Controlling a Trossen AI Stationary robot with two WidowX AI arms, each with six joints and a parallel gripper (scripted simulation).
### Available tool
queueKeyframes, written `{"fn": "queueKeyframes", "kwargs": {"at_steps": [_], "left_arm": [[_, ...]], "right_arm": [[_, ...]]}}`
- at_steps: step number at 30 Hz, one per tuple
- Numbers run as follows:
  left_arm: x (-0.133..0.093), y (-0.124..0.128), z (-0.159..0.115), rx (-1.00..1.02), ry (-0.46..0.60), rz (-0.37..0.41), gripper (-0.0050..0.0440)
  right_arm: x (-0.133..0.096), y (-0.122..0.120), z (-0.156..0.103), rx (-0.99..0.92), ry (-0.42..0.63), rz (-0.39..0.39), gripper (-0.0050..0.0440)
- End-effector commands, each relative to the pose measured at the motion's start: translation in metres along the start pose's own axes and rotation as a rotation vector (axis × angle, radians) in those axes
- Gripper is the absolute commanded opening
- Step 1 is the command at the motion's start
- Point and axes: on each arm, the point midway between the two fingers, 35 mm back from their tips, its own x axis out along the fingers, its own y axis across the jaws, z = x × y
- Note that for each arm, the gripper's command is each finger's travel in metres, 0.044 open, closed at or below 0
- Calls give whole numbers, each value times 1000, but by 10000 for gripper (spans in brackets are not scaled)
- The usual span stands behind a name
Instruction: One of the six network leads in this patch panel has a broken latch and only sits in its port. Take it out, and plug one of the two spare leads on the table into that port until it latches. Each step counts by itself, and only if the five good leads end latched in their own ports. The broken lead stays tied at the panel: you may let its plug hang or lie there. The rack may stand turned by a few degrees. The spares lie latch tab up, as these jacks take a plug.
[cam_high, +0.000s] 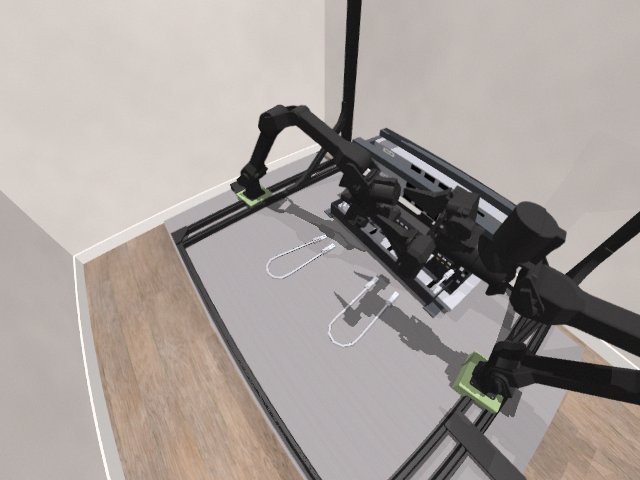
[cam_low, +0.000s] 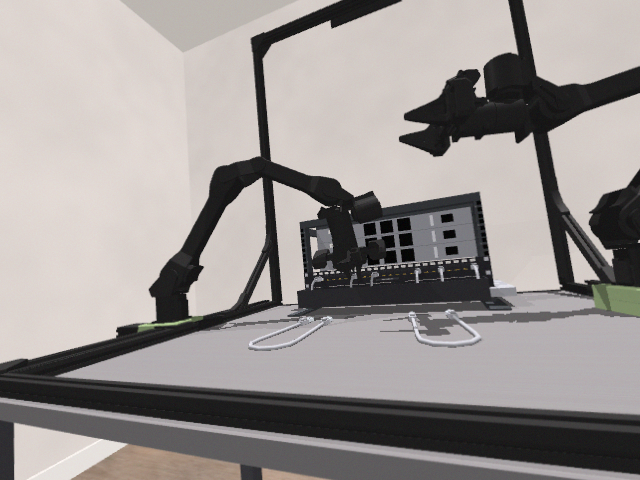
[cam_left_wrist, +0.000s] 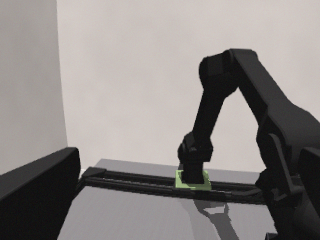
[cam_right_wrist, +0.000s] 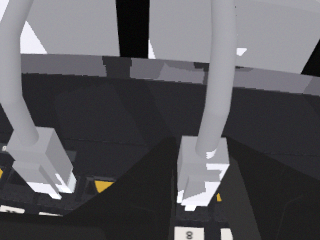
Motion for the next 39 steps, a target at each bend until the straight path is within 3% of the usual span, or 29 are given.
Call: {"fn": "queueKeyframes", "kwargs": {"at_steps": [1, 7, 8, 24, 25, 39], "left_arm": [[0, 0, 0, 0, 0, 0, 440], [0, 0, 0, 0, 0, 0, 440], [0, 0, 0, 0, 0, 0, 440], [0, 0, 0, 0, 0, 0, 440], [0, 0, 0, 0, 0, 0, 440], [0, 0, 0, 0, 0, 0, 440]], "right_arm": [[-20, -4, 33, 56, -44, -2, 55], [-20, -4, 33, 56, -44, -2, 55], [1, 0, -3, -7, 5, 1, 55], [1, 0, -3, -7, 5, 1, 55], [0, 0, 0, 12, 1, 2, 176], [0, 0, 0, 12, 1, 2, 176]]}}
